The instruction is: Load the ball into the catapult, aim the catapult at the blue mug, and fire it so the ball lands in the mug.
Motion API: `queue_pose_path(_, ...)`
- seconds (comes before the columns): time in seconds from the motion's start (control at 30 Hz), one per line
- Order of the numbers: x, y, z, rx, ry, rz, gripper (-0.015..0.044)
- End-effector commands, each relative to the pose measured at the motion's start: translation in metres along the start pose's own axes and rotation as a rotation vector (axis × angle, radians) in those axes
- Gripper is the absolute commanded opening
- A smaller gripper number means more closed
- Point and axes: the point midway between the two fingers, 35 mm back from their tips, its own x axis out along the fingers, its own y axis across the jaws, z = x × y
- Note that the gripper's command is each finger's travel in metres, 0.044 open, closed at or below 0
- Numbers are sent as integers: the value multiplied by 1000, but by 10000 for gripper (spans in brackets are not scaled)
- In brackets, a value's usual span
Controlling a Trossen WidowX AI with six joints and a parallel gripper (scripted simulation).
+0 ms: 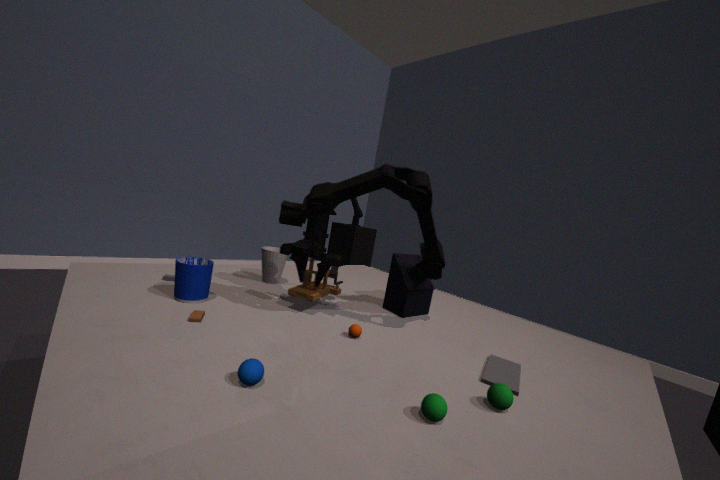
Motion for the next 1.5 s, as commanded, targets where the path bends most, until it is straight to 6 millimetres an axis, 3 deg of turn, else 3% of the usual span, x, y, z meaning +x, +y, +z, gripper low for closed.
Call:
queue_pose_path(0.0, -4, -5, 4, -2, -6, -14, 0)
queue_pose_path(1.0, 44, -6, 4, 2, -7, -12, 0)
queue_pose_path(1.2, 41, -5, 4, -7, -2, -9, 0)
queue_pose_path(1.47, 41, -5, 4, -7, -2, -9, 210)
